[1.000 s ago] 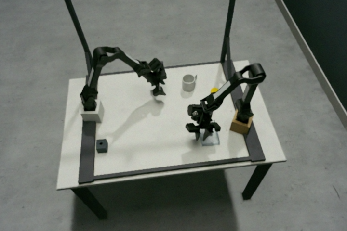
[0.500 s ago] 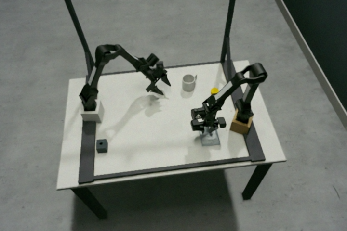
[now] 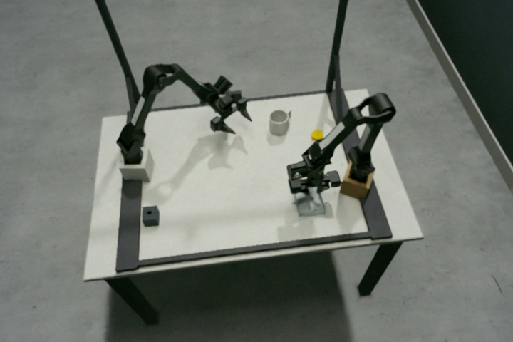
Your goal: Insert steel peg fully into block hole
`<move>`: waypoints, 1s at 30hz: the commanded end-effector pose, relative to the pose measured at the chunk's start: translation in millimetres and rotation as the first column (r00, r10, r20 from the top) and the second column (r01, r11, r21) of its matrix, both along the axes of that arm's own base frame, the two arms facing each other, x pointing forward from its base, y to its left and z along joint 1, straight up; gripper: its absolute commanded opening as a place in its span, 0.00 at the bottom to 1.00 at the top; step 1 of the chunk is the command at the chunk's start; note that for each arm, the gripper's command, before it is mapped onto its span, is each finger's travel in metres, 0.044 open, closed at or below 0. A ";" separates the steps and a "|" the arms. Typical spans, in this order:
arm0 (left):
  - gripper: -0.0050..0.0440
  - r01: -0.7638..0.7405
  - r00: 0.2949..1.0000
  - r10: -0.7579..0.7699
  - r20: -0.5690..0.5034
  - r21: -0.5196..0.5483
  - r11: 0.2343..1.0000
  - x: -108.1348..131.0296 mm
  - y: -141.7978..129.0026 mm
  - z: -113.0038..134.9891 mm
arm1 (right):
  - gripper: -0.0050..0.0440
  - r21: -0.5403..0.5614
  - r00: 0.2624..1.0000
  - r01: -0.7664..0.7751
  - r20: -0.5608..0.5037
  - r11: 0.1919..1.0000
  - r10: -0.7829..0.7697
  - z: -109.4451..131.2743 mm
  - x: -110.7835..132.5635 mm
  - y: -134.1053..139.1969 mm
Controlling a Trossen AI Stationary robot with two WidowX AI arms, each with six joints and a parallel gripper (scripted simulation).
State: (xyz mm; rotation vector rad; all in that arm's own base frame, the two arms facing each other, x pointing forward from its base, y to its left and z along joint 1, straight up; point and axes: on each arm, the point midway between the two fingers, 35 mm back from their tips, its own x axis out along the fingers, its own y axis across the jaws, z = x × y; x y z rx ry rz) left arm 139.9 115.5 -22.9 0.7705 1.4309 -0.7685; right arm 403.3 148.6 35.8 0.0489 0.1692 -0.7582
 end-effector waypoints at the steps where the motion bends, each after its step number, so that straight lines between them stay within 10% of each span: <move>1: 0.47 0.000 1.000 0.000 0.011 0.008 1.000 2.2 1.9 2.6 | 1.00 0.015 0.998 0.024 0.053 1.000 -0.025 13.9 3.0 3.2; 30: 0.39 -0.001 1.000 0.001 0.008 0.006 1.000 0.8 1.2 -24.5 | 1.00 0.013 0.999 0.024 0.046 1.000 -0.024 14.1 1.8 1.3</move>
